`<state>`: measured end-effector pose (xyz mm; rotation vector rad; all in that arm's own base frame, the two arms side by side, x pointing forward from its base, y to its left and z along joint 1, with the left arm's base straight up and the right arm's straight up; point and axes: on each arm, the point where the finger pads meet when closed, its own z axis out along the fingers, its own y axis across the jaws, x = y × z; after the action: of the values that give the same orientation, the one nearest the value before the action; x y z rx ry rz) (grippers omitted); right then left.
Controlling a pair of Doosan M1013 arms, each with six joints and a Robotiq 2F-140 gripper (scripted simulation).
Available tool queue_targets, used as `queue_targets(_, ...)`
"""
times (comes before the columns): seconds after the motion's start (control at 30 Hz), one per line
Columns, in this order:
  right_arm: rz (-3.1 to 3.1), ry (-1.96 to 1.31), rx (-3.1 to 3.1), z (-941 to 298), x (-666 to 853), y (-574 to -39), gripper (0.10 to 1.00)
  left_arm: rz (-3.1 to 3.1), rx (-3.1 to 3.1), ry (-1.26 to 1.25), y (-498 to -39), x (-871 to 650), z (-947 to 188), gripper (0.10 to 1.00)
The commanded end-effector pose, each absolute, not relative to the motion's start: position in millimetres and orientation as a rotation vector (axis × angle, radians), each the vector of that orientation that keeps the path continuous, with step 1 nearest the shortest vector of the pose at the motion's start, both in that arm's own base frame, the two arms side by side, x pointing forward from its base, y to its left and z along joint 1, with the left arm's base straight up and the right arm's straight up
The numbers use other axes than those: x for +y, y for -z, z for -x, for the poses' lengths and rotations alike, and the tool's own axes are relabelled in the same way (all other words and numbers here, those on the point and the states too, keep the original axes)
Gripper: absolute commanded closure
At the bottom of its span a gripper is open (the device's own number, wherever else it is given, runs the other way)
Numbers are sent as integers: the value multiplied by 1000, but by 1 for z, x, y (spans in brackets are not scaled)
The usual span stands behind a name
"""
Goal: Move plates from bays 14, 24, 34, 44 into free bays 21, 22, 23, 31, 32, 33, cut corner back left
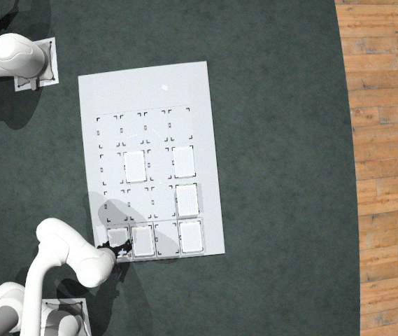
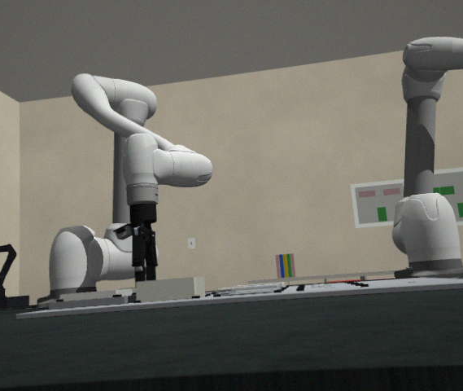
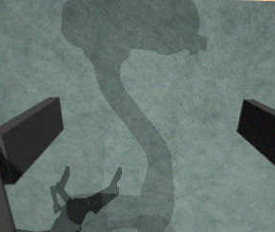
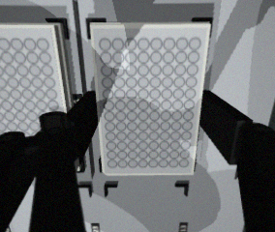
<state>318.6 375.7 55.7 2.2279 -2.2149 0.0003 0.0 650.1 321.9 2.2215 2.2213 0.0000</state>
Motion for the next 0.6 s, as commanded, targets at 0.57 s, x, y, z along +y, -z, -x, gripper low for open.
queue_targets(0.57, -2228, 0, -2216, -319, 376, -62, 999, -2223, 2222, -1, -323, 650, 0, 98)
